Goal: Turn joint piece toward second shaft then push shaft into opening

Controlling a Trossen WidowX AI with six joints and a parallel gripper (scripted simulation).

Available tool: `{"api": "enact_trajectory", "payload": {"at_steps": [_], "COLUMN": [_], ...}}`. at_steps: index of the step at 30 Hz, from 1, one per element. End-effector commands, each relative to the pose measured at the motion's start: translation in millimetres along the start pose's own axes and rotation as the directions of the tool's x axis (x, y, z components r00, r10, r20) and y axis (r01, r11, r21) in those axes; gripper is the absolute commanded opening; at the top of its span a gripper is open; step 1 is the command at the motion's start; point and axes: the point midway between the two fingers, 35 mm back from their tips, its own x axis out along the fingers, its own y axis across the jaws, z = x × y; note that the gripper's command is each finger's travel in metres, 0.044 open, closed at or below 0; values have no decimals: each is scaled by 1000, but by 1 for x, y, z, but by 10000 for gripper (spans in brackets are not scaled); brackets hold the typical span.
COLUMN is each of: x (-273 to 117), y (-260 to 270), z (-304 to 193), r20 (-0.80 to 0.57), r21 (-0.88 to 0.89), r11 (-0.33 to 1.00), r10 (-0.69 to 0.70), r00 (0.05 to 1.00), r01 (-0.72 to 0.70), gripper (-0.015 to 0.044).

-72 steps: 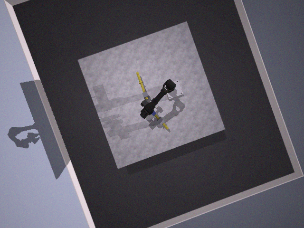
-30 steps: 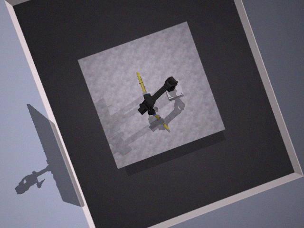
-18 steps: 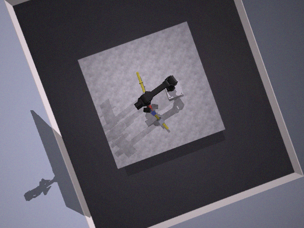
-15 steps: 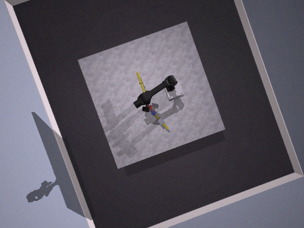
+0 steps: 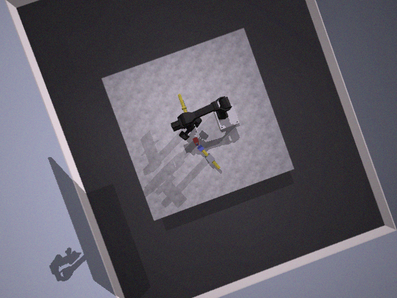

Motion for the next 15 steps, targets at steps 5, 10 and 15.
{"api": "enact_trajectory", "payload": {"at_steps": [5,10,15], "x": [3,5,5], "y": [-10,-15,-20], "z": [13,22,28], "r20": [-71,-107,-129], "r21": [265,417,515], "r11": [962,906,853], "r10": [80,133,172], "r00": [994,985,977], "r01": [-59,-77,-82], "gripper": [440,440,440]}}
